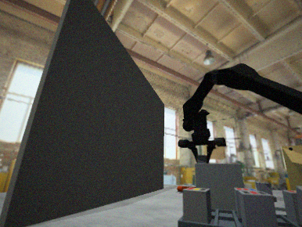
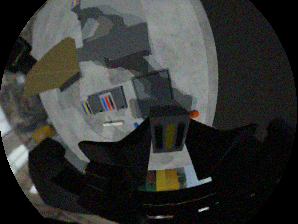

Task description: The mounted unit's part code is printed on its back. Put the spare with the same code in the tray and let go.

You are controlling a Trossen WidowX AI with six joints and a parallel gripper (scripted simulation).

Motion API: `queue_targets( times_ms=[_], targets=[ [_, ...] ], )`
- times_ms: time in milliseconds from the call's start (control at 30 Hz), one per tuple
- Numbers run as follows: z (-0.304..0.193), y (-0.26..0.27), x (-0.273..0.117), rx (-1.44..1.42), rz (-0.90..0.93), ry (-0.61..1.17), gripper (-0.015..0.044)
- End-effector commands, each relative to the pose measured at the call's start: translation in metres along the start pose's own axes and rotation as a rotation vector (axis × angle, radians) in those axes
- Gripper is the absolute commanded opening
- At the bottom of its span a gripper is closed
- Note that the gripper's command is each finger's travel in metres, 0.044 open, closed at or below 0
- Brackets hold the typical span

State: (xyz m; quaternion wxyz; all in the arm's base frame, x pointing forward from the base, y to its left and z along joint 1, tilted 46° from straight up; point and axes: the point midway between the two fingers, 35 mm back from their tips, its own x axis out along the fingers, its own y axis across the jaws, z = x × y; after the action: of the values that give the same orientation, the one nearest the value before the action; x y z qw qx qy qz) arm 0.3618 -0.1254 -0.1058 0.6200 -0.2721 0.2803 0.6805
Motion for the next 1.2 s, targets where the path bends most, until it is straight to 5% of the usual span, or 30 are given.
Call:
queue_targets(
  times_ms=[0, 1167],
  targets=[
    [0.0, 0.0, 0.005, 0.007, -0.001, -0.005, 0.0],
    [0.001, 0.0, 0.034, 0.007, -0.001, -0.006, 0.0]
  ],
)
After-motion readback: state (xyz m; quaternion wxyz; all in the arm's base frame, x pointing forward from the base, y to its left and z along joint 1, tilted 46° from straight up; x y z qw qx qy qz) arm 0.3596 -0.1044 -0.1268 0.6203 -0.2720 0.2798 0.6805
